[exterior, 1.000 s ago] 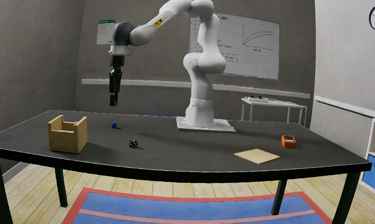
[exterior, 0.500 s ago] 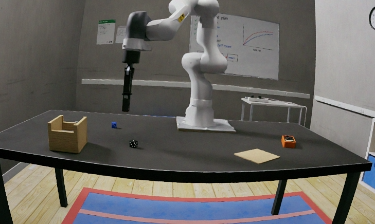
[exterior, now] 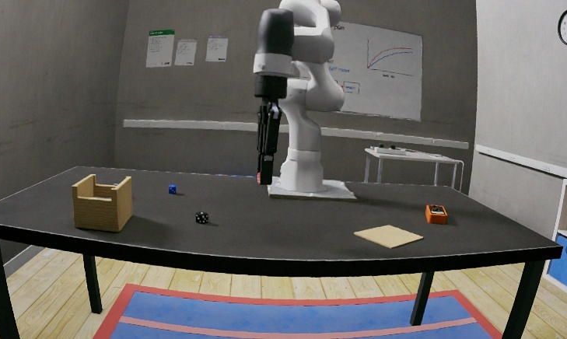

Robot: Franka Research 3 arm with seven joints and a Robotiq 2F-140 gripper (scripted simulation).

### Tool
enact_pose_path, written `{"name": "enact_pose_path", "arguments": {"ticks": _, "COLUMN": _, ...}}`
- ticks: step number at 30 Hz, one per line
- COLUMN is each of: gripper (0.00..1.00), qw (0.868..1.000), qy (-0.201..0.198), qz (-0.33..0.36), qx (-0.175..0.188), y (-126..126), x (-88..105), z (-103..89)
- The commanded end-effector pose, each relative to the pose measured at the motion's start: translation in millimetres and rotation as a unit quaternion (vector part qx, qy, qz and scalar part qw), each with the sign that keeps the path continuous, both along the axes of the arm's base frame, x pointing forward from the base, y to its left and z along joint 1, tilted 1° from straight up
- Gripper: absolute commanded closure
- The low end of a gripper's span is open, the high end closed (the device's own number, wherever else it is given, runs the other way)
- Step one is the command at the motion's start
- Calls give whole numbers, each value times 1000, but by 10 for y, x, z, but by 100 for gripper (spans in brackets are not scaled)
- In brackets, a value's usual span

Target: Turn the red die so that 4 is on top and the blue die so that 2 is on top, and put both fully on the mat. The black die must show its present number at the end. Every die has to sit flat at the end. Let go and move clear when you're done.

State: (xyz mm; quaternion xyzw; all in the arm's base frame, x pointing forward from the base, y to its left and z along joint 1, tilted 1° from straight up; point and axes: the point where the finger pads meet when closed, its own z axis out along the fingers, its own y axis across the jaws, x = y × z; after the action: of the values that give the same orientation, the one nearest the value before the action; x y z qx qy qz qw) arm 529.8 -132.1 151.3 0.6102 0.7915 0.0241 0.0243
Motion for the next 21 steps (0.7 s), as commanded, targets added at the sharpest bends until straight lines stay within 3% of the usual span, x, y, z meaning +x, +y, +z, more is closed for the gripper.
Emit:
{"name": "enact_pose_path", "arguments": {"ticks": 1, "gripper": 79, "qw": 999, "qy": 10, "qz": -43, "qx": -1, "y": 662, "x": 225, "z": -24}}
{"name": "enact_pose_path", "arguments": {"ticks": 4, "gripper": 79, "qw": 999, "qy": 10, "qz": -43, "qx": -1, "y": 721, "x": 245, "z": -26}}
{"name": "enact_pose_path", "arguments": {"ticks": 6, "gripper": 79, "qw": 1000, "qy": 14, "qz": -12, "qx": 1, "y": 1429, "x": 336, "z": -50}}
{"name": "enact_pose_path", "arguments": {"ticks": 8, "gripper": 79, "qw": 1000, "qy": 14, "qz": -12, "qx": 1, "y": 1545, "x": 356, "z": -56}}
{"name": "enact_pose_path", "arguments": {"ticks": 9, "gripper": 79, "qw": 1000, "qy": 16, "qz": 2, "qx": 2, "y": 1915, "x": 364, "z": -75}}
{"name": "enact_pose_path", "arguments": {"ticks": 10, "gripper": 79, "qw": 1000, "qy": 16, "qz": 2, "qx": 2, "y": 1915, "x": 364, "z": -75}}
{"name": "enact_pose_path", "arguments": {"ticks": 11, "gripper": 79, "qw": 1000, "qy": 18, "qz": 15, "qx": 2, "y": 2248, "x": 349, "z": -94}}
{"name": "enact_pose_path", "arguments": {"ticks": 12, "gripper": 79, "qw": 1000, "qy": 18, "qz": 15, "qx": 2, "y": 2248, "x": 349, "z": -94}}
{"name": "enact_pose_path", "arguments": {"ticks": 13, "gripper": 79, "qw": 999, "qy": 20, "qz": 26, "qx": 2, "y": 2541, "x": 319, "z": -113}}
{"name": "enact_pose_path", "arguments": {"ticks": 14, "gripper": 79, "qw": 999, "qy": 20, "qz": 26, "qx": 2, "y": 2541, "x": 319, "z": -113}}
{"name": "enact_pose_path", "arguments": {"ticks": 16, "gripper": 79, "qw": 999, "qy": 24, "qz": 43, "qx": 1, "y": 2998, "x": 238, "z": -146}}
{"name": "enact_pose_path", "arguments": {"ticks": 17, "gripper": 79, "qw": 999, "qy": 24, "qz": 43, "qx": 1, "y": 2998, "x": 238, "z": -146}}
{"name": "enact_pose_path", "arguments": {"ticks": 19, "gripper": 79, "qw": 998, "qy": 27, "qz": 54, "qx": 1, "y": 3289, "x": 166, "z": -170}}
{"name": "enact_pose_path", "arguments": {"ticks": 21, "gripper": 79, "qw": 998, "qy": 27, "qz": 54, "qx": 1, "y": 3289, "x": 166, "z": -170}}
